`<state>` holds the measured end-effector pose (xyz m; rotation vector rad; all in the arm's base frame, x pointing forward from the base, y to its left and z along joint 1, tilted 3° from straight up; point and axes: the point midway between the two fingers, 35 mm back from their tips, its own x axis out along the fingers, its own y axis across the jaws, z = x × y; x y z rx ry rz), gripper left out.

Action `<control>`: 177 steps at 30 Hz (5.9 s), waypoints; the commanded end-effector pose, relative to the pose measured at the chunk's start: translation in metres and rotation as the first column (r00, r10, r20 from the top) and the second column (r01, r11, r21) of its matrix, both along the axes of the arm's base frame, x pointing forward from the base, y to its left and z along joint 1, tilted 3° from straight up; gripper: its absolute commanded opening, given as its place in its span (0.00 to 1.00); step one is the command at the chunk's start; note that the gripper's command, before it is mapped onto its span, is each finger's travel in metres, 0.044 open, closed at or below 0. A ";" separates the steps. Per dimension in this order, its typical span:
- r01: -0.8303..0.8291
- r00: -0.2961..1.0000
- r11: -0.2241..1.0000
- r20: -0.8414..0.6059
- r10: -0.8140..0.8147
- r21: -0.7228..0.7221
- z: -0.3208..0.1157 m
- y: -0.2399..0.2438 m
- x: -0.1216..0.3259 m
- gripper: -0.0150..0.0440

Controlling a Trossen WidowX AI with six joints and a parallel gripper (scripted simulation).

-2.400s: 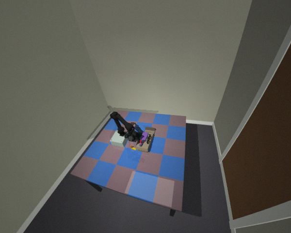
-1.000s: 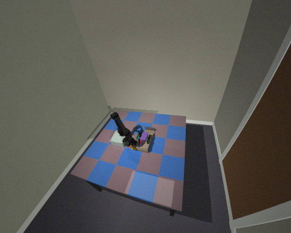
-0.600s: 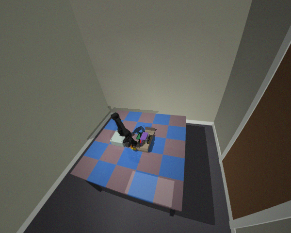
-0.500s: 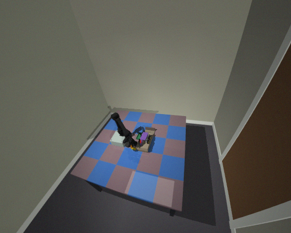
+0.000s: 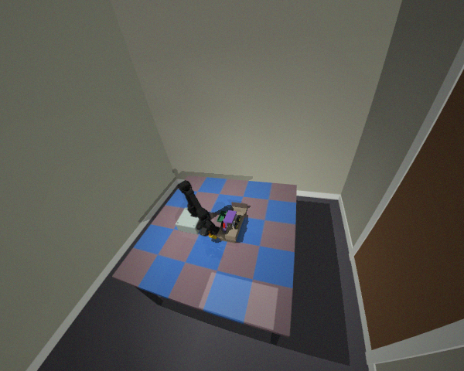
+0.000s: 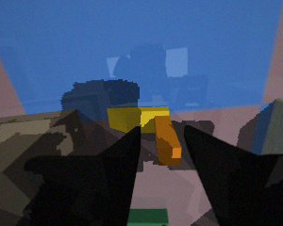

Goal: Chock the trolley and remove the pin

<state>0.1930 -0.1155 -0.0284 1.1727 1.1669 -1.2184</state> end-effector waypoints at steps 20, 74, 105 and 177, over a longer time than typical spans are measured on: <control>-0.004 1.000 1.000 -0.004 0.004 -0.004 0.019 0.002 -0.002 0.25; -0.079 0.997 0.997 -0.008 0.079 -0.004 0.147 0.007 -0.002 0.25; -0.911 0.411 0.413 -0.059 0.910 0.023 0.147 0.007 -0.001 0.25; 0.053 -0.998 -0.993 -0.019 -0.056 0.108 0.144 0.022 0.002 0.25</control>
